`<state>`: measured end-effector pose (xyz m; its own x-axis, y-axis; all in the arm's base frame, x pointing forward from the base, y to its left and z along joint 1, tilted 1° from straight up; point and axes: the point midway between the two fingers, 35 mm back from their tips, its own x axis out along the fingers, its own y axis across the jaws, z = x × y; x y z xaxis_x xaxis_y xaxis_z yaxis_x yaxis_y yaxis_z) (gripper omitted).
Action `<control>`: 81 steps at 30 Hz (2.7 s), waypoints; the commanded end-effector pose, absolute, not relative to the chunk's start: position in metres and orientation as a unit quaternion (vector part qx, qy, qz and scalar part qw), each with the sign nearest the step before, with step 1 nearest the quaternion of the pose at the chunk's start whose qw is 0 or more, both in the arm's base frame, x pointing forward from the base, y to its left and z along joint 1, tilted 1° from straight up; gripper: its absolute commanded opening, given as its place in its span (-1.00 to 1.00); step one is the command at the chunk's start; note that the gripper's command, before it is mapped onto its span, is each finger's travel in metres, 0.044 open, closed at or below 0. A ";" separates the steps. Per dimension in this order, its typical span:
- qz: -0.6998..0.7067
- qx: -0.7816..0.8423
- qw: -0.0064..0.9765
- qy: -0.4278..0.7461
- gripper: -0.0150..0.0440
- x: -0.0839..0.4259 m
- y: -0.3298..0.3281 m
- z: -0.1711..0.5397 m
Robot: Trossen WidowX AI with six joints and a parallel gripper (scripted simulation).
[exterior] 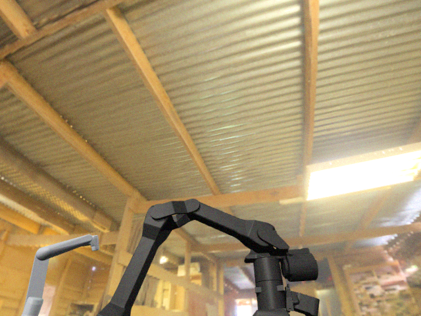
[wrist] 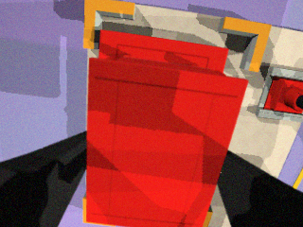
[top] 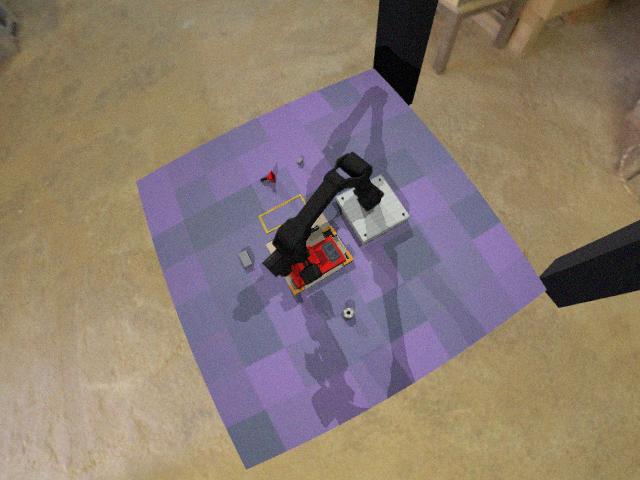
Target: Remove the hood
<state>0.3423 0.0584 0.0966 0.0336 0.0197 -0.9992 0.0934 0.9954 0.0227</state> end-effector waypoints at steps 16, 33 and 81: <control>-0.032 0.040 0.724 0.688 -0.49 0.344 -0.018 0.103; -0.036 0.036 0.723 0.689 -0.49 0.321 -0.109 0.105; -0.033 0.032 0.718 0.695 -0.49 0.285 -0.177 0.079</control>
<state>0.2860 -0.1773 0.0842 0.0380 -0.0072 -0.9993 0.0955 0.9954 -0.0036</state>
